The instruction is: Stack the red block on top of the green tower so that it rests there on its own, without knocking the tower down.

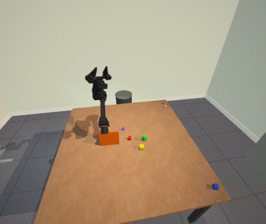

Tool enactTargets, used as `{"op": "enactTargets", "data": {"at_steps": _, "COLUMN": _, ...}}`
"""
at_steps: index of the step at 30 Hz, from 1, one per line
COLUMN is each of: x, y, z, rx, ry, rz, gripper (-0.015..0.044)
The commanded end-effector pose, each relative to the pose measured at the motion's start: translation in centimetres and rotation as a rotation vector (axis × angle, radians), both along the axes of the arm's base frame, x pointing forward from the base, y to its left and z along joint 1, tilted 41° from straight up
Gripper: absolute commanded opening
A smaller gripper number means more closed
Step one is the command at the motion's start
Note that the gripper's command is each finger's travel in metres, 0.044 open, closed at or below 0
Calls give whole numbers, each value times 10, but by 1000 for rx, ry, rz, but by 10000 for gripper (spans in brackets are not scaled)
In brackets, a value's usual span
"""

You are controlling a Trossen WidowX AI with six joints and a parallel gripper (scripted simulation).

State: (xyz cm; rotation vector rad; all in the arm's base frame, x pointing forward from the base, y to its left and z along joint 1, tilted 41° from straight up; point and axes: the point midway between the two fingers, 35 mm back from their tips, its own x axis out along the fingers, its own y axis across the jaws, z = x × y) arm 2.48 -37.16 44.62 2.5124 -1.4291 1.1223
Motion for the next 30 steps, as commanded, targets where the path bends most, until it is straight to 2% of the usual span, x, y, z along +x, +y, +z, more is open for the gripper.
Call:
{"op": "enactTargets", "data": {"at_steps": 1, "x": 2, "y": -1, "z": -2, "rx": 11, "ry": -6, "rz": 9, "gripper": 426}}
{"op": "enactTargets", "data": {"at_steps": 3, "x": 14, "y": -11, "z": -16, "rx": 99, "ry": -50, "rz": 81, "gripper": 440}}
{"op": "enactTargets", "data": {"at_steps": 8, "x": 67, "y": -35, "z": -75, "rx": 451, "ry": -218, "rz": 325, "gripper": 440}}
{"op": "enactTargets", "data": {"at_steps": 15, "x": 146, "y": -34, "z": -165, "rx": 994, "ry": -446, "rz": 571, "gripper": 440}}
{"op": "enactTargets", "data": {"at_steps": 23, "x": 225, "y": 19, "z": -268, "rx": 1661, "ry": -683, "rz": 640, "gripper": 440}}
{"op": "enactTargets", "data": {"at_steps": 30, "x": 266, "y": 100, "z": -345, "rx": 2229, "ry": -854, "rz": 435, "gripper": 440}}
